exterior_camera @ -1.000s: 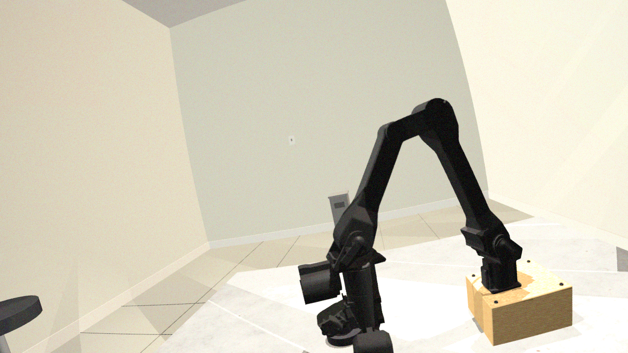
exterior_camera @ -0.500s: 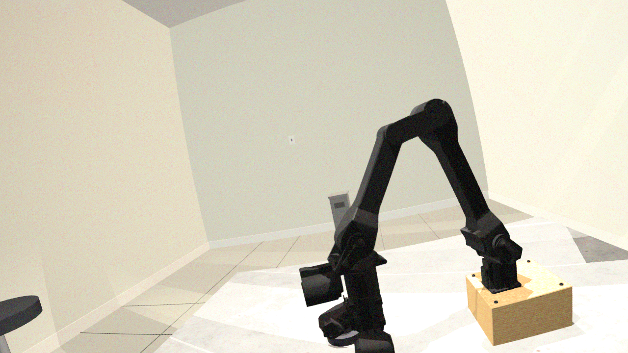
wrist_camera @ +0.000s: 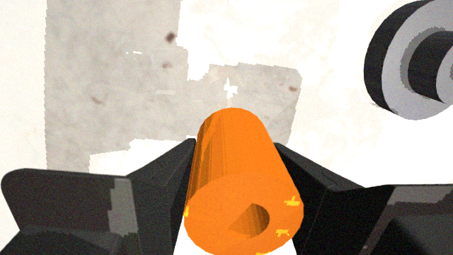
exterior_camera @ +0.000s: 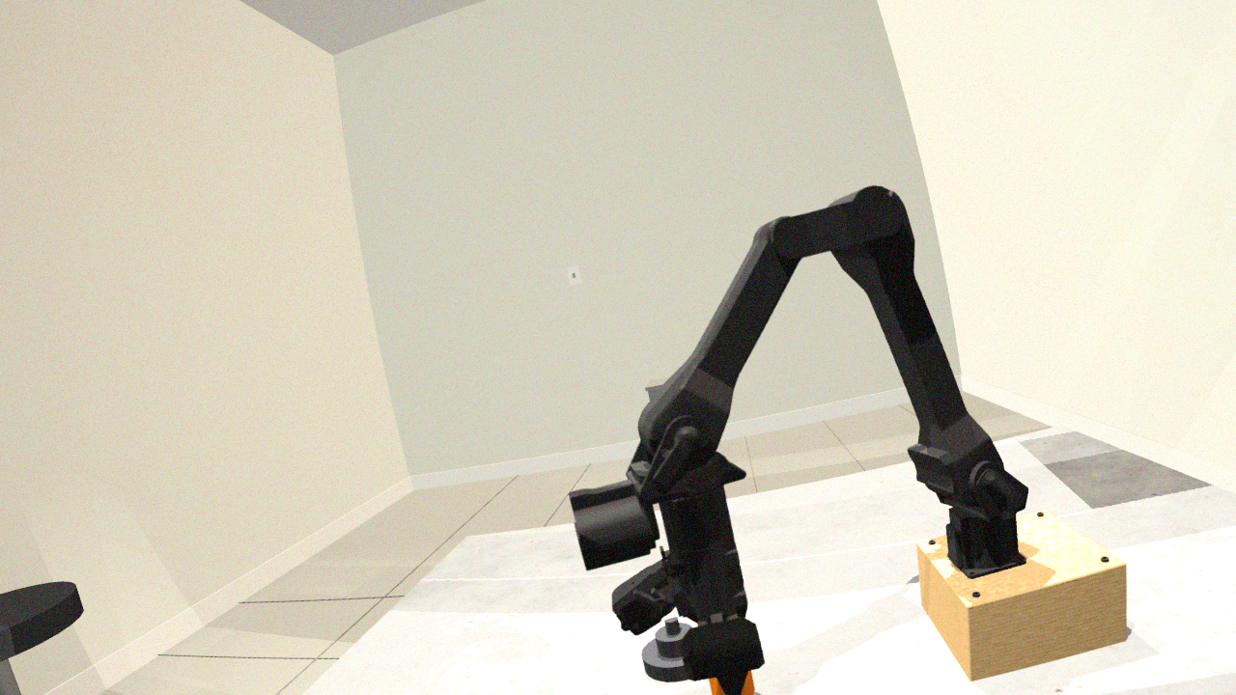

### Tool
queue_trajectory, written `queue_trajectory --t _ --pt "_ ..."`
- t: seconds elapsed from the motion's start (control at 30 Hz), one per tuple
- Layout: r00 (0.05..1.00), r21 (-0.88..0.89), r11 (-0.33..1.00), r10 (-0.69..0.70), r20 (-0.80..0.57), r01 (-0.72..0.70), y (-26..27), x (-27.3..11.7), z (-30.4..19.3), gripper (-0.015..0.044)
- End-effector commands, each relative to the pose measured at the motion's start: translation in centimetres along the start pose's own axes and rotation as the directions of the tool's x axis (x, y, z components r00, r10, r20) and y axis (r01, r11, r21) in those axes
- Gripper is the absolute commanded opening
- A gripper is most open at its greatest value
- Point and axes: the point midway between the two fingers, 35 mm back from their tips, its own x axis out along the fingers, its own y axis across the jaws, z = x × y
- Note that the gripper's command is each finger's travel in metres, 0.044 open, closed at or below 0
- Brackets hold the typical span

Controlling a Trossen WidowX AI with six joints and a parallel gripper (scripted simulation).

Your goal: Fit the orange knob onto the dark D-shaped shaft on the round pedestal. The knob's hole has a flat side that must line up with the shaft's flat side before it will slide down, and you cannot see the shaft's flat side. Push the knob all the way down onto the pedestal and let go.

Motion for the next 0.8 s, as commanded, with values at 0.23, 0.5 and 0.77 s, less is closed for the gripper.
queue_trajectory --t 0.23,0.5,0.77 --pt "1.0 -0.01 1.0 0.006 0.021 -0.006 0.5 -8.3 0.1 0.0" --pt "1.0 -0.014 1.0 0.009 0.022 -0.009 0.5 -10.0 -0.2 0.0" --pt "1.0 -0.014 1.0 0.007 0.023 -0.007 -0.9 -9.5 0.9 0.0"
